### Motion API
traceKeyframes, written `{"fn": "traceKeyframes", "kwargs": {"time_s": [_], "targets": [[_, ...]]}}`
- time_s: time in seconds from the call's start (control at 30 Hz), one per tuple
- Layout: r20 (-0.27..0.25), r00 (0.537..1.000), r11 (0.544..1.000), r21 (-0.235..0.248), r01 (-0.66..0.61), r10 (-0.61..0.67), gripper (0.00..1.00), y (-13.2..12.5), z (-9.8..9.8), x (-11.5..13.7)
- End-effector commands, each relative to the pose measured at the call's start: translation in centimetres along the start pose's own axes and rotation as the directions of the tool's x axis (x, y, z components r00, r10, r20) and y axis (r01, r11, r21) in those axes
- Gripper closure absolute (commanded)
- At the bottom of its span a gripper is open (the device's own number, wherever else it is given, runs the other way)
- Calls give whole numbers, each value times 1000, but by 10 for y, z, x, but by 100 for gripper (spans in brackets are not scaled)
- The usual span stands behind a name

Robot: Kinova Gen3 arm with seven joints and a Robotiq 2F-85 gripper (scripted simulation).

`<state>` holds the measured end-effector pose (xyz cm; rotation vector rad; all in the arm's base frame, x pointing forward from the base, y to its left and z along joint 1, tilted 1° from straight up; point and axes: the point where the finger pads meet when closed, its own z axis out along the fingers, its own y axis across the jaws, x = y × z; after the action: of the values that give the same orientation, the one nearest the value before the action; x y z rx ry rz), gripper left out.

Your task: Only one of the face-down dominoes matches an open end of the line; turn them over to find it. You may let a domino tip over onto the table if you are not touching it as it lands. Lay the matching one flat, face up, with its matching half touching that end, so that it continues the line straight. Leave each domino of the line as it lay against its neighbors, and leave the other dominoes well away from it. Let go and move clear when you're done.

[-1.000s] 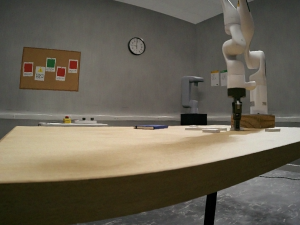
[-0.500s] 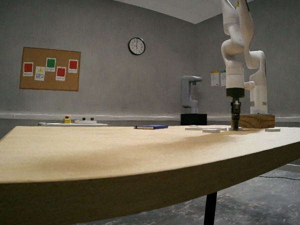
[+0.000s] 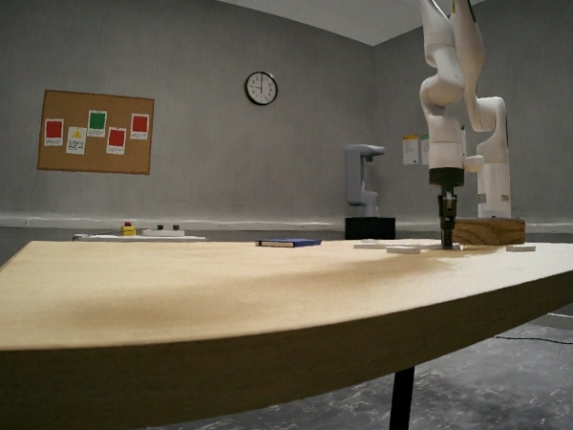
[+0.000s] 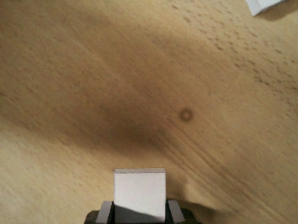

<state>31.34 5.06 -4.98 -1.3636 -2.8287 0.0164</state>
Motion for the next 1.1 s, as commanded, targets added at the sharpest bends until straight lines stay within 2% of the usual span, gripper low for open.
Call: {"fn": "traceKeyframes", "kwargs": {"time_s": [0.0, 0.87, 0.9, 1.07], "targets": [[0, 1000, 1000, -1, 0, 0, 69, 0, 0, -1], [0, 1000, 1000, -1, 0, 0, 69, 0, 0, -1], [0, 1000, 1000, -1, 0, 0, 51, 0, 0, -1], [0, 1000, 1000, -1, 0, 0, 51, 0, 0, -1]]}}
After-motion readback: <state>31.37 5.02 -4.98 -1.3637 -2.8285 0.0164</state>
